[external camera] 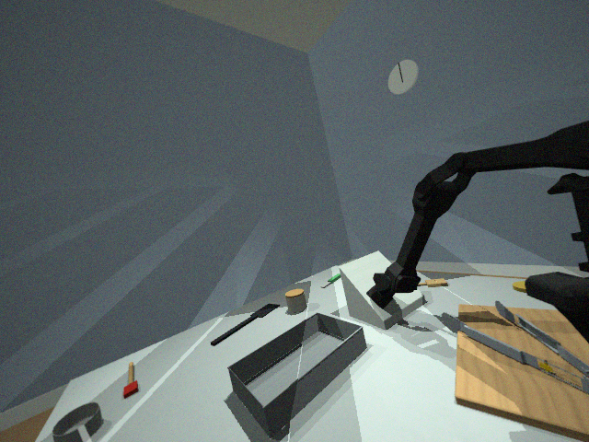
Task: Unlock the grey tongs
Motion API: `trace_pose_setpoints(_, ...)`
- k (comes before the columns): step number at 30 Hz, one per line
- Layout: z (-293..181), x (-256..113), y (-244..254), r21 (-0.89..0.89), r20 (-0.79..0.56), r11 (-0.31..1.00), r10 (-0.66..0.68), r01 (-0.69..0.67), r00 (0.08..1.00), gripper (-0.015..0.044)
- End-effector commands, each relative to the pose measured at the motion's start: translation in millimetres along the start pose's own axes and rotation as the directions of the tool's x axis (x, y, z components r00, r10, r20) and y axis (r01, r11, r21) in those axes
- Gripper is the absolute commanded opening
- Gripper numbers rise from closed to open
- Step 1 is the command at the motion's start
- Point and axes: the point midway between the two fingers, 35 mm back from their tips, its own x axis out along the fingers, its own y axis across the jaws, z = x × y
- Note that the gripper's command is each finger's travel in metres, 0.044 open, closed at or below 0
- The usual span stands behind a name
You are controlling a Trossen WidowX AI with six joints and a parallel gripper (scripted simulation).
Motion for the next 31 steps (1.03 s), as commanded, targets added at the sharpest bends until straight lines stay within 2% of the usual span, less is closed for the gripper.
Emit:
trace_pose_setpoints(1,25,-19,-4,-0.002,0.01,1.0,0.003,-0.003,1.0,0.044)
trace_pose_setpoints(9,35,-32,-7,0.006,0.03,1.0,-0.018,0.017,0.999,0.044)
trace_pose_setpoints(17,21,-67,-5,0.147,0.192,0.969,-0.226,0.199,0.955,0.044)
trace_pose_setpoints(31,21,-68,-5,0.152,0.198,0.968,-0.23,0.202,0.953,0.044)
